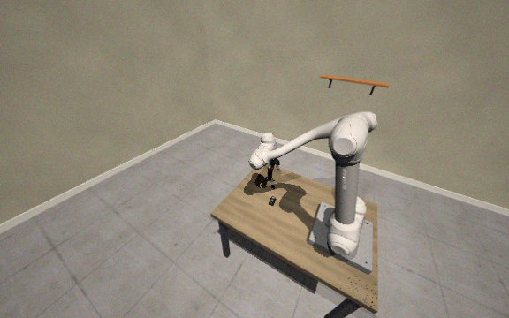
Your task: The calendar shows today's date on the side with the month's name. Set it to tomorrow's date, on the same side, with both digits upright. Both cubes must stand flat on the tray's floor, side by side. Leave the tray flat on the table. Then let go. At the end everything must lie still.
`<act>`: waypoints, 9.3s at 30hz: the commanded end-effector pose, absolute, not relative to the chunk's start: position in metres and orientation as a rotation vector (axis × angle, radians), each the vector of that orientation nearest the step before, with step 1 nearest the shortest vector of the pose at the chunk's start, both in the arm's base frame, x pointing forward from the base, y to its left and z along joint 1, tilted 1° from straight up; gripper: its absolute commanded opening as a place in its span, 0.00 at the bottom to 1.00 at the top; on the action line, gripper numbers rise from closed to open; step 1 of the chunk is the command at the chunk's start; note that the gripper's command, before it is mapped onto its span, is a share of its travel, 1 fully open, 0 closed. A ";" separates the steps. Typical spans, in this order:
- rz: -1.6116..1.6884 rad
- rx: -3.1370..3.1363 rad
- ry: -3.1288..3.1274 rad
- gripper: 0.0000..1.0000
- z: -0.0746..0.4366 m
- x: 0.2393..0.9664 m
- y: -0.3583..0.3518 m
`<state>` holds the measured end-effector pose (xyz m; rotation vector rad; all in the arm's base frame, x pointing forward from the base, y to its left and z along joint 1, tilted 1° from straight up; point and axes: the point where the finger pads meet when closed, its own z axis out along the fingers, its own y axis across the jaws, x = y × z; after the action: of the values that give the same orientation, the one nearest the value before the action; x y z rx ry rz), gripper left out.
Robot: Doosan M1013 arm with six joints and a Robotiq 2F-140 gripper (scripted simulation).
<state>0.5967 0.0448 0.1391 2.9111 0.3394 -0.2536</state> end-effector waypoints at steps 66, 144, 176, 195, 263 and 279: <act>-0.002 2.099 2.325 1.00 0.089 0.527 0.138; -0.003 1.821 2.549 0.28 0.059 0.527 0.137; -0.003 1.821 2.549 0.28 0.032 0.527 0.137; -0.003 1.821 2.549 0.28 0.032 0.527 0.137; -0.003 1.821 2.549 0.28 0.004 0.527 0.137; -0.003 1.821 2.549 0.28 0.004 0.527 0.137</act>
<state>0.5274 0.1365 0.0034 1.8212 2.5491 -0.0037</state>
